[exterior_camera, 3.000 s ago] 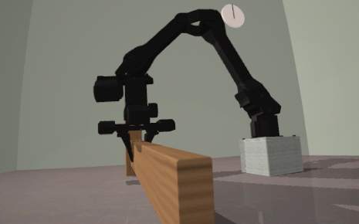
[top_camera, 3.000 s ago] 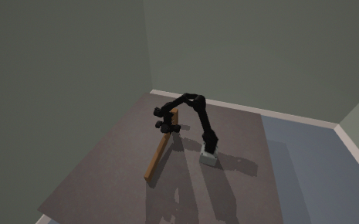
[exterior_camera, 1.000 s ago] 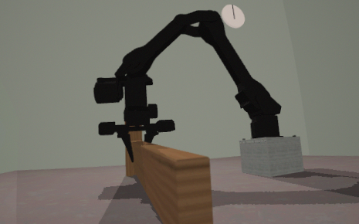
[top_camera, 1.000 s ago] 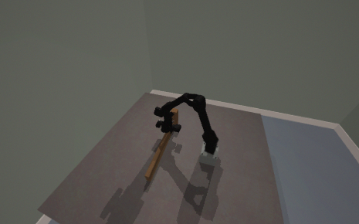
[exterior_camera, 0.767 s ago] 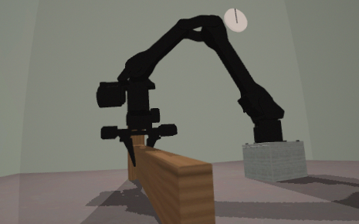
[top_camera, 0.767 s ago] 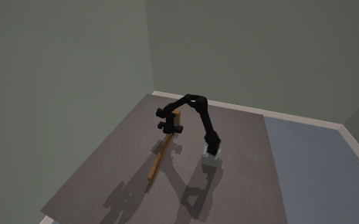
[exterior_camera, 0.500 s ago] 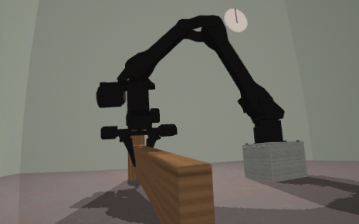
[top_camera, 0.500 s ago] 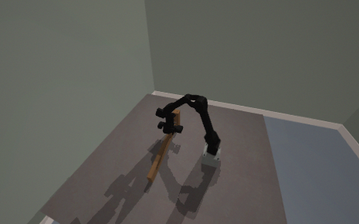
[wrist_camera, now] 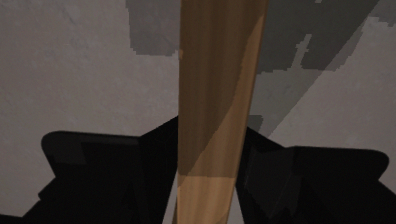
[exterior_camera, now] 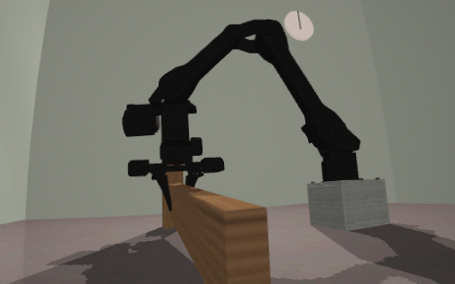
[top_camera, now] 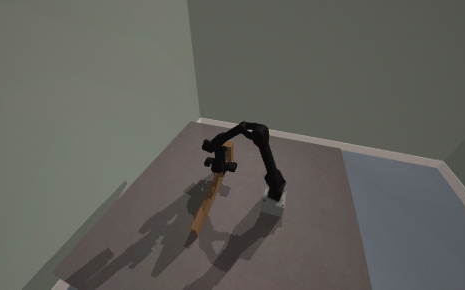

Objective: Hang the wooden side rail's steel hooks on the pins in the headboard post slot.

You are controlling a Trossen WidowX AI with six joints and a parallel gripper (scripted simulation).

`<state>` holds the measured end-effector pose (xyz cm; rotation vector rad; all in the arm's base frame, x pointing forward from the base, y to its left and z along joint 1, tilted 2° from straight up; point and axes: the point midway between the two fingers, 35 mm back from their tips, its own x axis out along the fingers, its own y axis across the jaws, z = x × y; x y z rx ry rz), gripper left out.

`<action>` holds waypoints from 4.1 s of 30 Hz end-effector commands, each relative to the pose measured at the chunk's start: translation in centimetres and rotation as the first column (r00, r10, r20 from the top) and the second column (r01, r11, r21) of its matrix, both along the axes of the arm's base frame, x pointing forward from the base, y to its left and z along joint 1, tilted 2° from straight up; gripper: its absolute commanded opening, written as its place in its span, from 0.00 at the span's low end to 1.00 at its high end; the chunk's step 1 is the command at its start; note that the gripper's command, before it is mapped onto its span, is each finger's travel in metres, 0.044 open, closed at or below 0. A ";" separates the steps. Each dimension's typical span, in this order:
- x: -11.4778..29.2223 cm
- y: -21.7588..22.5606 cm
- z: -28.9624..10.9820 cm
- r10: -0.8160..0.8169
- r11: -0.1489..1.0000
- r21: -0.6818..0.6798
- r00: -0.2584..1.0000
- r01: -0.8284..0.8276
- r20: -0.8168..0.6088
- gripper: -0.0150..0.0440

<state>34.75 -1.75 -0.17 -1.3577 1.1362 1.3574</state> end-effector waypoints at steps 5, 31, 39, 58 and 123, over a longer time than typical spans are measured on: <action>0.6 -0.1 0.5 0.004 1.000 -0.001 1.000 -0.003 0.022 0.25; 0.6 -0.4 0.5 0.004 1.000 -0.002 1.000 -0.003 0.022 0.25; 0.7 -0.5 0.5 0.004 1.000 -0.002 1.000 -0.003 0.022 0.25; 0.7 -0.7 0.5 0.004 1.000 -0.002 1.000 -0.003 0.022 0.25; 0.8 -1.4 0.5 0.004 1.000 -0.002 1.000 -0.003 0.022 0.25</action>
